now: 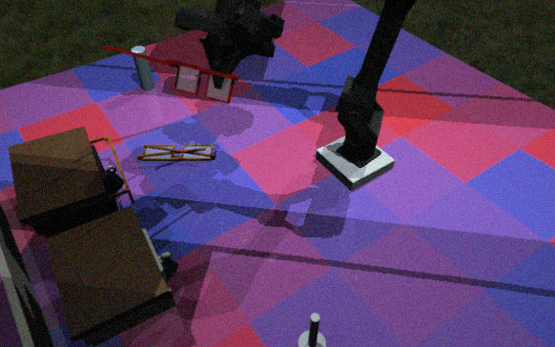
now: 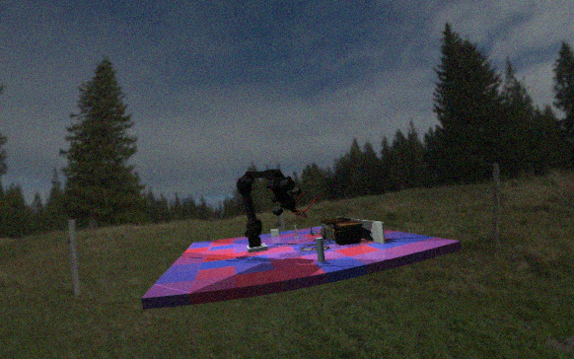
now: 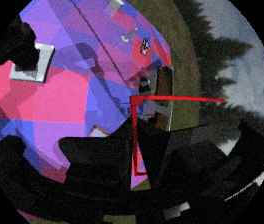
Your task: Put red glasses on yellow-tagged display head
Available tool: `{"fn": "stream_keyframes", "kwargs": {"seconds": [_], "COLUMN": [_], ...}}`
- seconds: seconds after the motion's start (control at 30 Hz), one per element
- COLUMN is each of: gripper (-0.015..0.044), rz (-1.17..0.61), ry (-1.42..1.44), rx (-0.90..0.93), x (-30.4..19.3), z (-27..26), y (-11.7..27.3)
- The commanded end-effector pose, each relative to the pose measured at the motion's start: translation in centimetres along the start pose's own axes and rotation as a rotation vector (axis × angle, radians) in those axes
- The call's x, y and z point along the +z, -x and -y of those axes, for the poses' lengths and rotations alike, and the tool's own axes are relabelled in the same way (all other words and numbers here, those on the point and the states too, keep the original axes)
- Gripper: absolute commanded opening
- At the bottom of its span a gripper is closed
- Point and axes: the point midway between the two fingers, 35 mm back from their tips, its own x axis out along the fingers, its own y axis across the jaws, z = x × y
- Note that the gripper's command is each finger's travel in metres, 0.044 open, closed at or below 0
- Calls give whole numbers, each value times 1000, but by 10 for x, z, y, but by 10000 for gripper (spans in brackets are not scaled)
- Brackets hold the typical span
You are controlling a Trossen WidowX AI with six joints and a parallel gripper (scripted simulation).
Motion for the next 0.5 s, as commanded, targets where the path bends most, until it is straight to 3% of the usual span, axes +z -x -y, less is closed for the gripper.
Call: {"fn": "stream_keyframes", "kwargs": {"seconds": [0.0,0.47], "gripper": [0,0], "rz": [-41,-125], "ry": [34,77], "rx": [-43,-97], "x": [-2,-8], "z": [-7,-29], "y": [11,29]}}
